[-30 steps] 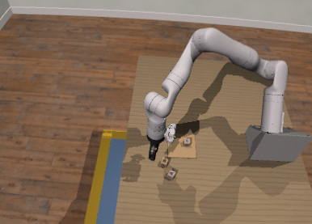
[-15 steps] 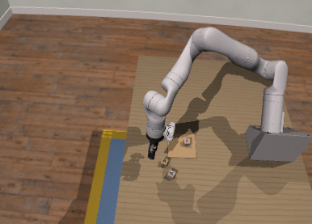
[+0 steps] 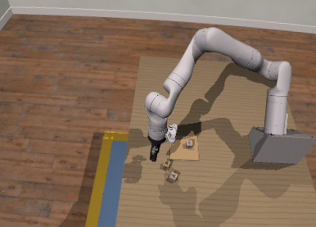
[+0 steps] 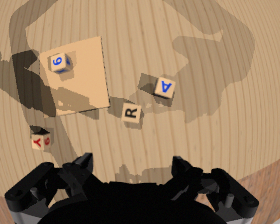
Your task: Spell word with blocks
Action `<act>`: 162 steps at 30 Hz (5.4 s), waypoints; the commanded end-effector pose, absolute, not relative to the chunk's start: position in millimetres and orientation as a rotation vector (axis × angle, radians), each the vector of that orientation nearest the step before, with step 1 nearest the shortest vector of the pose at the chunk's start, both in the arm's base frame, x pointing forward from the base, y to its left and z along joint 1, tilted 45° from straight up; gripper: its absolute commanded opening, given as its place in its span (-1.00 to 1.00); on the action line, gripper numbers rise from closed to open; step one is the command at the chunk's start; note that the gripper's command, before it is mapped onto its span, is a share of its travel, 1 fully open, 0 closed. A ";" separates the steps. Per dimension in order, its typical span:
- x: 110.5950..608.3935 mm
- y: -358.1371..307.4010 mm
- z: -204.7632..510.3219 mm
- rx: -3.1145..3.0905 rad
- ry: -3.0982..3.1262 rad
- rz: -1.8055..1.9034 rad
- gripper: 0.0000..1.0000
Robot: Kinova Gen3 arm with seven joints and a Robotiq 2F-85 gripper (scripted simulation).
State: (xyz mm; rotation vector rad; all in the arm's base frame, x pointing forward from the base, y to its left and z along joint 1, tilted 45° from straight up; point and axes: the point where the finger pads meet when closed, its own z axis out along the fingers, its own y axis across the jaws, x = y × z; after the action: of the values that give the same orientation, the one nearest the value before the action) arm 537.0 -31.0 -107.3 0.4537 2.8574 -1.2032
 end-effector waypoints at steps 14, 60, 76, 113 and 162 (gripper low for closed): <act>539.1 -33.4 -104.7 0.444 2.855 -1.205 1.00; 539.1 -33.4 -104.7 0.444 2.855 -1.205 1.00; 539.1 -33.4 -104.7 0.444 2.855 -1.205 1.00; 531.4 -39.9 -95.9 0.442 2.850 -1.210 1.00; 501.5 -61.2 -67.6 0.437 2.839 -1.219 1.00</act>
State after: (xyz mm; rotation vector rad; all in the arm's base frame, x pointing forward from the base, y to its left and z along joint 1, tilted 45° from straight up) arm 499.1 -61.4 -71.1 0.4380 2.8502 -1.2259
